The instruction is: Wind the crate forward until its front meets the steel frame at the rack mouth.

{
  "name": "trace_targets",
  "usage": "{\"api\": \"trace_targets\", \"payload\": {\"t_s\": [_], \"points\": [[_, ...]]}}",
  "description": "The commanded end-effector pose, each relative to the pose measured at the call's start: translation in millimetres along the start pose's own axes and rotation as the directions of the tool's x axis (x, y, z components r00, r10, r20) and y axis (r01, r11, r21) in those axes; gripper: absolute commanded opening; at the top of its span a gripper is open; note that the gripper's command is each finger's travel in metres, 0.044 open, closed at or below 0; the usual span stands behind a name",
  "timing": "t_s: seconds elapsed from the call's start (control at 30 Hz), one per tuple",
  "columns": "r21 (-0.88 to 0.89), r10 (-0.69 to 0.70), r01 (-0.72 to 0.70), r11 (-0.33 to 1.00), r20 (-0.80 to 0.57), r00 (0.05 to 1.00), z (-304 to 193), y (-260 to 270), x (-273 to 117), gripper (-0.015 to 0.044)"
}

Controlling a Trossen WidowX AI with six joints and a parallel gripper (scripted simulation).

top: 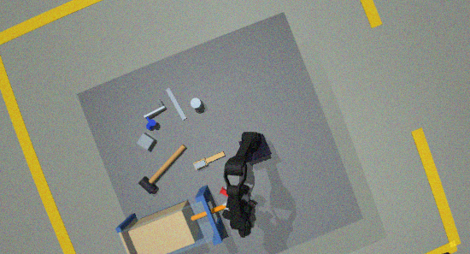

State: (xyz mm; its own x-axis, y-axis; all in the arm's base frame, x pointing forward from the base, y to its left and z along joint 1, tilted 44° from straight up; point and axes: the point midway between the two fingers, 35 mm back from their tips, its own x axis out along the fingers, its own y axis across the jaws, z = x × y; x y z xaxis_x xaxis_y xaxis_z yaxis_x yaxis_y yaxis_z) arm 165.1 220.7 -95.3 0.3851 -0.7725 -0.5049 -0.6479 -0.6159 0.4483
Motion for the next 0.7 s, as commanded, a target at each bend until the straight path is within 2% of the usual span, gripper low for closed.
{"api": "trace_targets", "payload": {"t_s": [0.0,0.33,0.67], "points": [[-0.009,0.002,-0.002,1.0,-0.01,1.0,2.4,-1.7,3.5,0.0],[0.126,0.056,-0.055,0.991,-0.009,0.998,3.5,1.0,2.2,0.0],[0.151,0.066,-0.065,0.986,-0.007,0.998,3.4,-2.6,3.0,0.0]]}}
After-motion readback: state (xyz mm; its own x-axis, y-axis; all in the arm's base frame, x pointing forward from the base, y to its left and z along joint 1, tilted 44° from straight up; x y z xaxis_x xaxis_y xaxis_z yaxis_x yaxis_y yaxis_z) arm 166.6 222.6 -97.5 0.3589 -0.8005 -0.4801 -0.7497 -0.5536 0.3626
